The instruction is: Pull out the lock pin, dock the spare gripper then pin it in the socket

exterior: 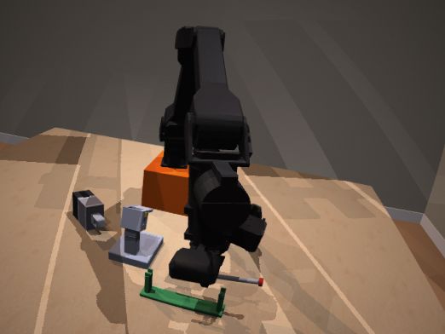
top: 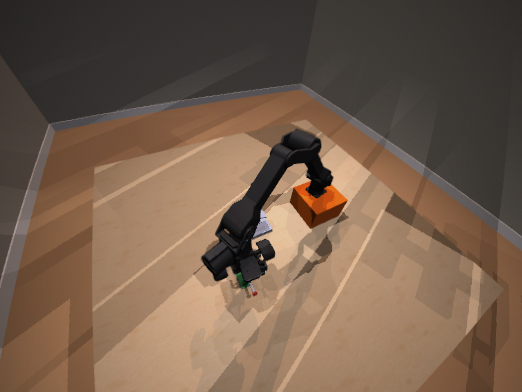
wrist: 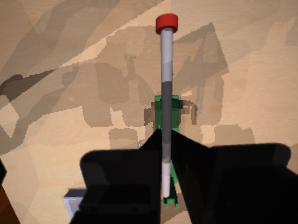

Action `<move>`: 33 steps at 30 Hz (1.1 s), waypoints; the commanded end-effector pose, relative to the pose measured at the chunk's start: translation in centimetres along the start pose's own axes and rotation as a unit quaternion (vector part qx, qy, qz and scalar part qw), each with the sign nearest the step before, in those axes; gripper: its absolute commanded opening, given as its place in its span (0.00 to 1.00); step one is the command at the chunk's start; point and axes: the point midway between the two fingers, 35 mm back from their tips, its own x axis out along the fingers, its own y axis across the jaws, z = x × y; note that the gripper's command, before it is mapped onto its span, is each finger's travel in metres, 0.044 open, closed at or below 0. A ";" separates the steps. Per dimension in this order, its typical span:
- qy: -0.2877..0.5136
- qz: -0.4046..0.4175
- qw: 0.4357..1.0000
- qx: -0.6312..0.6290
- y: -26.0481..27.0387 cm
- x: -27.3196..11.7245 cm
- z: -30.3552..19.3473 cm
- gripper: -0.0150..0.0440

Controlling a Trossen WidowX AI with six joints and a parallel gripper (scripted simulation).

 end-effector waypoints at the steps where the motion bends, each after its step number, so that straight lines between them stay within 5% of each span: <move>1: 0.000 -0.001 1.000 0.000 -0.2 -0.4 -1.0 0.25; 33: 0.004 0.001 1.000 -0.003 -0.8 0.2 -5.6 0.25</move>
